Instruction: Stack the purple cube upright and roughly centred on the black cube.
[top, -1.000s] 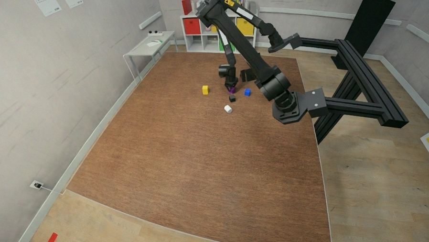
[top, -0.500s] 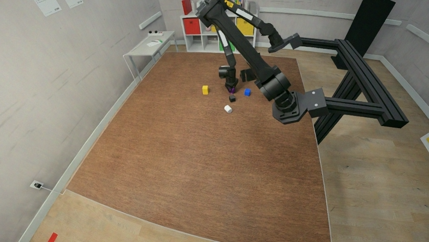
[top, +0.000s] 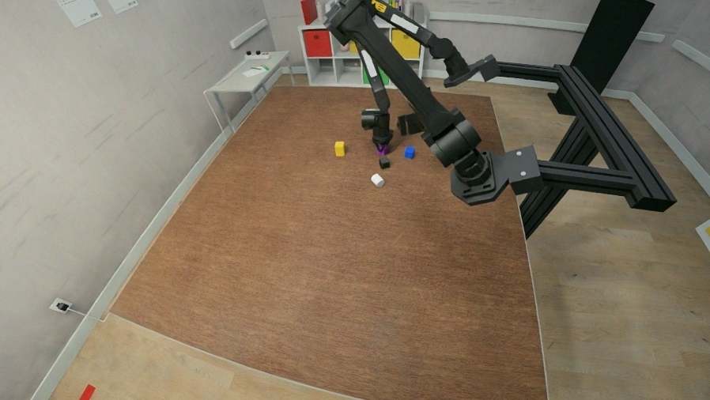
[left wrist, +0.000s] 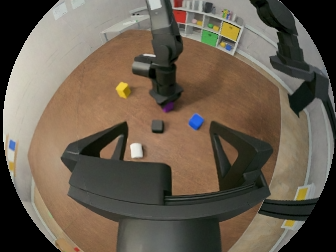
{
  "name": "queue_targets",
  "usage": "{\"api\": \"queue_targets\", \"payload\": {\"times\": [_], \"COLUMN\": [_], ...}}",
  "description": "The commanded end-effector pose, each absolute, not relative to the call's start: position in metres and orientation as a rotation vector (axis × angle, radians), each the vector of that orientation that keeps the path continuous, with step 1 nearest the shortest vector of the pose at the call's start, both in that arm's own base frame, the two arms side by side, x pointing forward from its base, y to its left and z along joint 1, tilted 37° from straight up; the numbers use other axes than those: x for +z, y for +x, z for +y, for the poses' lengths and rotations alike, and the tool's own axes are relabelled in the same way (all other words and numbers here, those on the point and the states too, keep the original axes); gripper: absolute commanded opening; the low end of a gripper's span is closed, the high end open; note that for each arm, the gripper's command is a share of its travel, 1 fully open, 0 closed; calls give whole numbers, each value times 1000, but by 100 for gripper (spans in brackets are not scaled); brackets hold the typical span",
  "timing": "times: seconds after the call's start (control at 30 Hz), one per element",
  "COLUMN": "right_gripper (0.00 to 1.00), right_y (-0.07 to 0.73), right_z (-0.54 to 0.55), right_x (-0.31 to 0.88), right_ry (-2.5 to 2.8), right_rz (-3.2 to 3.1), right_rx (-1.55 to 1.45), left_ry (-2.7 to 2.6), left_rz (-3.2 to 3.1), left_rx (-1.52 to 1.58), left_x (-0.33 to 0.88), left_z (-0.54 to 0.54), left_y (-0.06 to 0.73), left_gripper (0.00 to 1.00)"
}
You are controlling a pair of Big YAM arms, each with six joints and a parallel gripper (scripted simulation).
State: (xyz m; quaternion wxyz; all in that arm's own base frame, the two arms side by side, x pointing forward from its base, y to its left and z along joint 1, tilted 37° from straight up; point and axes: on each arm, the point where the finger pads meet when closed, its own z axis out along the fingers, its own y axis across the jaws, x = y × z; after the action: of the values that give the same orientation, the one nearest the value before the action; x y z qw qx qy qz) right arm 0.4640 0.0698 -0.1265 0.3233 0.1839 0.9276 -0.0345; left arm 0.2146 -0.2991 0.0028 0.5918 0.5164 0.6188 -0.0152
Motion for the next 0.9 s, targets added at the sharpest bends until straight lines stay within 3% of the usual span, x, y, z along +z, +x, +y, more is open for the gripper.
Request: {"api": "queue_targets", "payload": {"times": [0.0, 0.17, 0.27, 0.3, 0.4, 0.87], "right_gripper": [39, 35, 1, 0, 34, 35], "right_y": [460, 462, 465, 465, 454, 420], "right_z": [66, 67, 68, 68, 66, 86], "right_x": [-132, -131, -130, -130, -131, -73], "right_ry": [498, 499, 501, 499, 505, 518], "right_rz": [2450, 2447, 2443, 2444, 2457, 2446], "right_rx": [-103, -102, -100, -101, -111, -84], "left_ry": [1175, 1175, 1175, 1175, 1175, 1175], "left_rz": [1434, 1434, 1434, 1434, 1434, 1434], "left_rx": [-45, -45, -45, -45, -45, -45], "left_x": [8, 8, 8, 8, 8, 8], "left_z": [-300, -300, -300, -300, -300, -300], "left_y": [216, 216, 216, 216, 216, 216], "left_gripper": [100, 100, 100, 100, 100, 100]}}
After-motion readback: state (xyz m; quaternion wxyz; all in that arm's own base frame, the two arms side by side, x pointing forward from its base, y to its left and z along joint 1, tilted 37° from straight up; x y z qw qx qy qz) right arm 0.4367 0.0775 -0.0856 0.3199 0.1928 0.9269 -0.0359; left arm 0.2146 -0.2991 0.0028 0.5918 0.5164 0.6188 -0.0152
